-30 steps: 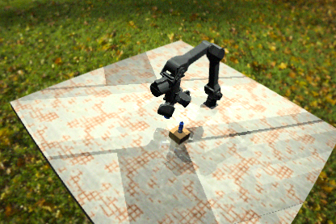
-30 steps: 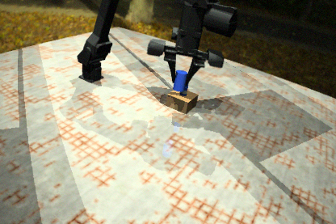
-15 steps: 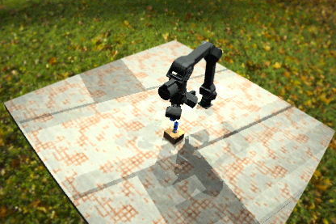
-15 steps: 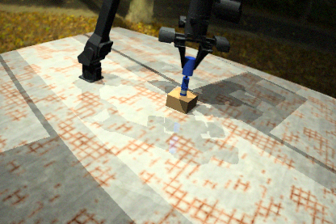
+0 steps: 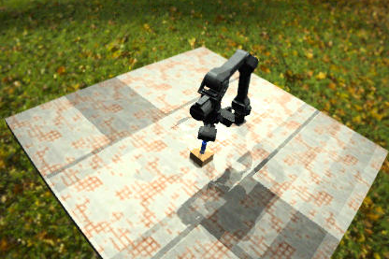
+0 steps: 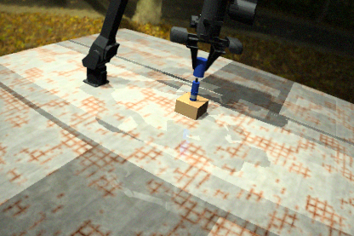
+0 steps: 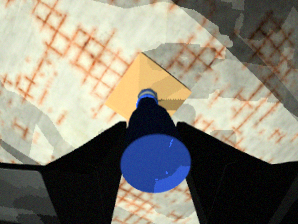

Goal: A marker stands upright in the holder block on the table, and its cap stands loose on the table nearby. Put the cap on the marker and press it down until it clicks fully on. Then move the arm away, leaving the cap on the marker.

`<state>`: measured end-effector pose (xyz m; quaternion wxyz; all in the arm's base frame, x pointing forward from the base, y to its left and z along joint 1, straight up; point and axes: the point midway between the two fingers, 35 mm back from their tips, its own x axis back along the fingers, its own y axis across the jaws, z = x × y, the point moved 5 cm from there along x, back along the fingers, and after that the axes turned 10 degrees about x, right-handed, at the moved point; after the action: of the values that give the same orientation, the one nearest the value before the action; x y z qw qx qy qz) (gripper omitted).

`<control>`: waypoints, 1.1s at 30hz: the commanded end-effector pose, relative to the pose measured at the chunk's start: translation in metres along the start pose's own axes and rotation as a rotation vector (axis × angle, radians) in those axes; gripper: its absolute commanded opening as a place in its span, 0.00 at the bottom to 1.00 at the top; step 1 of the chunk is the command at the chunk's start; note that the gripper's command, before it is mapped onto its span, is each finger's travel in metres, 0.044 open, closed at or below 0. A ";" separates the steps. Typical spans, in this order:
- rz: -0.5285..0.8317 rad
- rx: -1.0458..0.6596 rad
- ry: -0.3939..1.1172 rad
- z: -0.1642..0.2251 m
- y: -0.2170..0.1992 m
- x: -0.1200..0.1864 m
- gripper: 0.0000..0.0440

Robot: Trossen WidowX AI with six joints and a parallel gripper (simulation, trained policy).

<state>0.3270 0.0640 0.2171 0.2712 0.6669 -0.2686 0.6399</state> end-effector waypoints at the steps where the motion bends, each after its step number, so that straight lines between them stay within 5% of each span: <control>1: -0.017 0.006 -0.019 0.000 0.000 -0.008 0.00; 23: -0.051 0.087 -0.070 0.005 0.002 -0.061 0.00; 28: -0.066 0.098 -0.073 0.005 0.004 -0.068 0.30; 33: -0.074 0.125 -0.082 0.003 0.007 -0.073 0.33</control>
<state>0.3293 0.0596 0.1606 0.2394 0.6985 -0.2340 0.6325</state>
